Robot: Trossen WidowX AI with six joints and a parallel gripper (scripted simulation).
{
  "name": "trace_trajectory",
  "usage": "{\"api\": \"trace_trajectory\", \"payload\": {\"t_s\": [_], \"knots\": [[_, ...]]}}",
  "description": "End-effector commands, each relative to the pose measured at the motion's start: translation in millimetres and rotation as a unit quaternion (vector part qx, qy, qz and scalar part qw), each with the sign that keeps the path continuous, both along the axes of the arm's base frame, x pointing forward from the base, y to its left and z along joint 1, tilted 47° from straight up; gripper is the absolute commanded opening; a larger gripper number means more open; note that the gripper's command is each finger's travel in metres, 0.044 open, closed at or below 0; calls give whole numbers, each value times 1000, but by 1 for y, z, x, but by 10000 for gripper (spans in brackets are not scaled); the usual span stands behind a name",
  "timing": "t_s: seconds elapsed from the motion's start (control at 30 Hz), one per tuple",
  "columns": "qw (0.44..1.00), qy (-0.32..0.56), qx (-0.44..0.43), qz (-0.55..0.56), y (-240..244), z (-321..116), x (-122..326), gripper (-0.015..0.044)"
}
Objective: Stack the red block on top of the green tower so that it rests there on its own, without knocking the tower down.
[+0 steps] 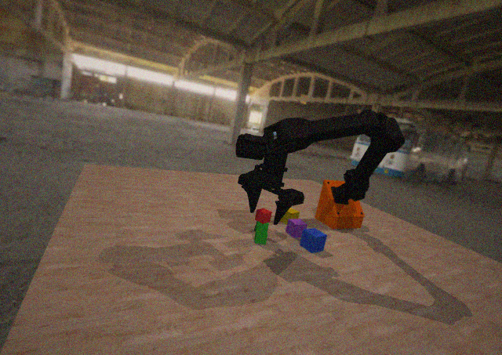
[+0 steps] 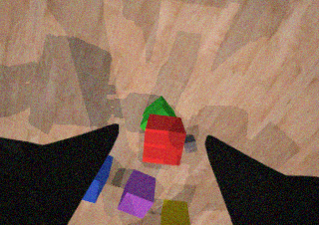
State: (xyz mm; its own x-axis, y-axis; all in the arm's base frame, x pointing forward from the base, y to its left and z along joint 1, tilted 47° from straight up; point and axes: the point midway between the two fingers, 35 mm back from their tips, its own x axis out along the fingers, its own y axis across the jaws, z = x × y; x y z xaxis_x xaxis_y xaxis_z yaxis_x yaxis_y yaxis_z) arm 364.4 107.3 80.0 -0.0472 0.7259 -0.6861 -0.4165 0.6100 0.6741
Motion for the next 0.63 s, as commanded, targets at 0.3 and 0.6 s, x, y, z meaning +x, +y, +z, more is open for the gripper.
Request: {"api": "trace_trajectory", "payload": {"t_s": [0.3,0.6], "knots": [[1000,0,0,0,0,0,0,440],[1000,0,0,0,0,0,0,440]]}}
